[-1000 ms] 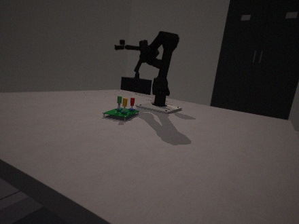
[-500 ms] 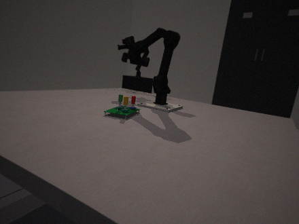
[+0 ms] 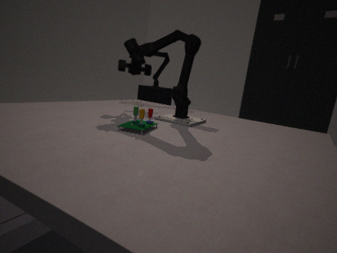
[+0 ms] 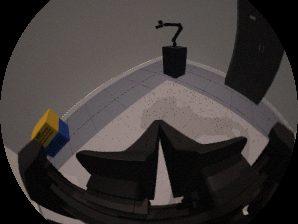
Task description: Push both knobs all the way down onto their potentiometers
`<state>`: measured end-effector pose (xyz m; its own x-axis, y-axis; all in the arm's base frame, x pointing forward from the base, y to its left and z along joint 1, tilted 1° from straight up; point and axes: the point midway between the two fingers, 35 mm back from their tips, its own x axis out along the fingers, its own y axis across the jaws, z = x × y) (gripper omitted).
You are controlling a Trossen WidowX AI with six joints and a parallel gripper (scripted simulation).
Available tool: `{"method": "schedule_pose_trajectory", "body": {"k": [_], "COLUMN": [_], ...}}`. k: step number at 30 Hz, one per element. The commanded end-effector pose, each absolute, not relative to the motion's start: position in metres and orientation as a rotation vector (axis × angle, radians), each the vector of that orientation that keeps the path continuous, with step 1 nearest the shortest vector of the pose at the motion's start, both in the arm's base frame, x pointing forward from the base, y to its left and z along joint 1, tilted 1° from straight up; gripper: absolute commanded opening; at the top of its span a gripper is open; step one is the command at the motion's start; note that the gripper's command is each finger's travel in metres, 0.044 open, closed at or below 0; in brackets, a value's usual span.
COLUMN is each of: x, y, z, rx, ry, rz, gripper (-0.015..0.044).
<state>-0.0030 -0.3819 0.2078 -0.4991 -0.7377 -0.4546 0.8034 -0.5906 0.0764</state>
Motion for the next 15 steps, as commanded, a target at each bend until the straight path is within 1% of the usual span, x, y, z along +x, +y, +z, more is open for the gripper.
{"method": "schedule_pose_trajectory", "body": {"k": [1, 8, 15], "x": [0.032, 0.103, 0.168], "y": [-0.383, -0.369, -0.339], "z": [0.203, 0.192, 0.181], "rx": [0.580, 0.607, 0.619], "ry": [0.236, 0.384, 0.531], "rz": [-2.028, -1.807, -1.590], "gripper": [0.0000, 0.0000, 0.0000]}}
